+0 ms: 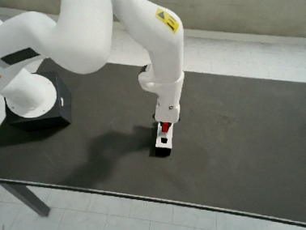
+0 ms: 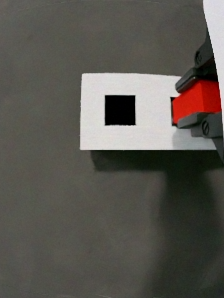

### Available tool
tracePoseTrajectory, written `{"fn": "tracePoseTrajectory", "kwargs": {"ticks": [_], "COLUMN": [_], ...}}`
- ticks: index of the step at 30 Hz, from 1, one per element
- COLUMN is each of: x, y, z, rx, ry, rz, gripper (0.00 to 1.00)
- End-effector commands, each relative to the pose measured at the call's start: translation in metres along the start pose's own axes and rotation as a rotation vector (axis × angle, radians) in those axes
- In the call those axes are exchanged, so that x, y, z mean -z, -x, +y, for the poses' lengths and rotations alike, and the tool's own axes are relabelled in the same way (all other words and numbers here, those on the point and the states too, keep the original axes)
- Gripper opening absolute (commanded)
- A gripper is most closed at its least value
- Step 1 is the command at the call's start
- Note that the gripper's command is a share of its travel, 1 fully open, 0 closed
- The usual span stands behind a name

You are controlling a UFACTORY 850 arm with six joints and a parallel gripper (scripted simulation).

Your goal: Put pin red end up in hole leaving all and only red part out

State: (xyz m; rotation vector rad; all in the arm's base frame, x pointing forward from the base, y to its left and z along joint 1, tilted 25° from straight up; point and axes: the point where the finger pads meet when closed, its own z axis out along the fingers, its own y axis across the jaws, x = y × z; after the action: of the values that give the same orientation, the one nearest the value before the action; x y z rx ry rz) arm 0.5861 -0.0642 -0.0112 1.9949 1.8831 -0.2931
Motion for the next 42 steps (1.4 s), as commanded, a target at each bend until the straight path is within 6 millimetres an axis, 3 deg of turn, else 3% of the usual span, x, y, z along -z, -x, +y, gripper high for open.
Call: {"fn": "tracePoseTrajectory", "kwargs": {"ticks": [1, 42], "x": [0.0007, -0.0072], "y": [-0.0001, -0.0006], "z": [0.0009, 0.0013], "rx": [0.0, -0.002], "ry": [0.002, 0.002], "rz": [0.0, 0.0], "gripper": [0.0, 0.0]}}
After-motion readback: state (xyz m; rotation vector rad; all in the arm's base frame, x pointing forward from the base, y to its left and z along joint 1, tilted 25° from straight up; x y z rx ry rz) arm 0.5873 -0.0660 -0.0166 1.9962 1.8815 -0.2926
